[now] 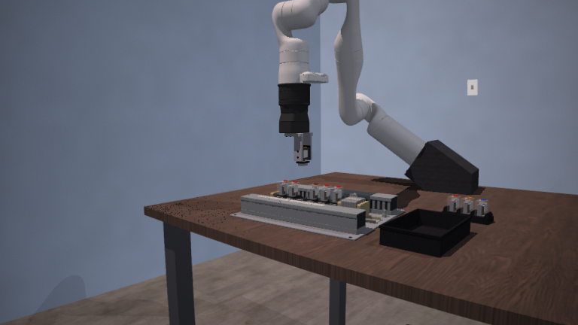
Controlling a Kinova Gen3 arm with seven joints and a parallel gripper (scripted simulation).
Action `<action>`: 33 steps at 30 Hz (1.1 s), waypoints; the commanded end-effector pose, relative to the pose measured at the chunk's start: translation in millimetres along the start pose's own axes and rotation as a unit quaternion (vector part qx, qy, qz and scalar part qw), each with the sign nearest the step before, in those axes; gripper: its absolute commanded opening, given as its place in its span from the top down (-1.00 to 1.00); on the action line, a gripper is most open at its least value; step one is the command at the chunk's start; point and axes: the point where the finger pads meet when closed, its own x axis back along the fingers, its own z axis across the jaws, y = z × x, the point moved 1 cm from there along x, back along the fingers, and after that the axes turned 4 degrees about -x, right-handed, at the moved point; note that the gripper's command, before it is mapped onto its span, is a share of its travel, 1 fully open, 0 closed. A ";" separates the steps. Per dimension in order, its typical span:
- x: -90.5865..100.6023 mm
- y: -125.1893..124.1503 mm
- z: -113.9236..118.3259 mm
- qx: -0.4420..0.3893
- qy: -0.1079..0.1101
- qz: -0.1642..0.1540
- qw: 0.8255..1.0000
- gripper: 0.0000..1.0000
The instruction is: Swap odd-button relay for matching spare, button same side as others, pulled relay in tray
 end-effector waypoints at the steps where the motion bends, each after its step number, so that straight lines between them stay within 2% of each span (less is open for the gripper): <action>1: 0.6 -0.5 0.4 0.000 0.001 0.000 1.000 1.00; 18: -0.2 -4.8 0.6 0.001 0.001 0.000 1.000 1.00; 33: -7.0 -59.8 6.3 0.001 0.001 0.001 1.000 1.00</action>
